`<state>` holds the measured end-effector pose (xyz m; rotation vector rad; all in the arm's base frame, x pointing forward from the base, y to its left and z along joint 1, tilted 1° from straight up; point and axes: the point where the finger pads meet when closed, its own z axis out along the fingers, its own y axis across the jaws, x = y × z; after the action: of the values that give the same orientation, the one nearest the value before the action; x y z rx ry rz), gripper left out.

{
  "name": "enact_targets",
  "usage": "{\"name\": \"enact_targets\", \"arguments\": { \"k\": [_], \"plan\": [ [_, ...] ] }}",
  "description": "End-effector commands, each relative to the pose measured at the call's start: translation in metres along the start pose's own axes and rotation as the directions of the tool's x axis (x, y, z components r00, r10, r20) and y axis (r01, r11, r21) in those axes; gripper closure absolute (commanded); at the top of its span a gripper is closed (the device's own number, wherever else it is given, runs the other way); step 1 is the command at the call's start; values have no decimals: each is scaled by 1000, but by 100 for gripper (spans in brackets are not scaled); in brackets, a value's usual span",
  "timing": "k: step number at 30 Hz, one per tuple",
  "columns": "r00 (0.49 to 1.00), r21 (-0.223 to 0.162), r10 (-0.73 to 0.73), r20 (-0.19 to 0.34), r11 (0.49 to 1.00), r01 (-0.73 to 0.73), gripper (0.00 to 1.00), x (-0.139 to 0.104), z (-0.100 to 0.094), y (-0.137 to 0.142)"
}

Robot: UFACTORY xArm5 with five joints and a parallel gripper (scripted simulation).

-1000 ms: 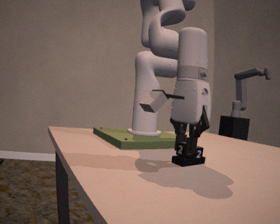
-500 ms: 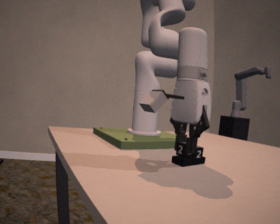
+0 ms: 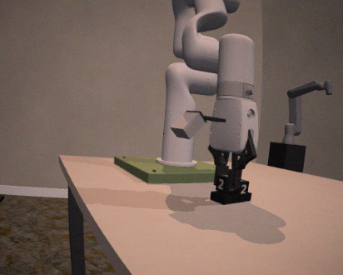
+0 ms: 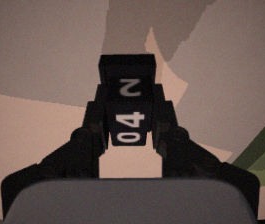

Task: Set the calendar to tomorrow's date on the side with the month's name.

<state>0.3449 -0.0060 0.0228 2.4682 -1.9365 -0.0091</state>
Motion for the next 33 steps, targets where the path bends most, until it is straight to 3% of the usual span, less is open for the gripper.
{"name": "enact_targets", "arguments": {
  "k": [1,33],
  "plan": [
    [1000,3,0,-1,1000,0,71,0,1,-1],
    [1000,3,0,-1,1000,0,71,0,8,-1]
  ]
}}
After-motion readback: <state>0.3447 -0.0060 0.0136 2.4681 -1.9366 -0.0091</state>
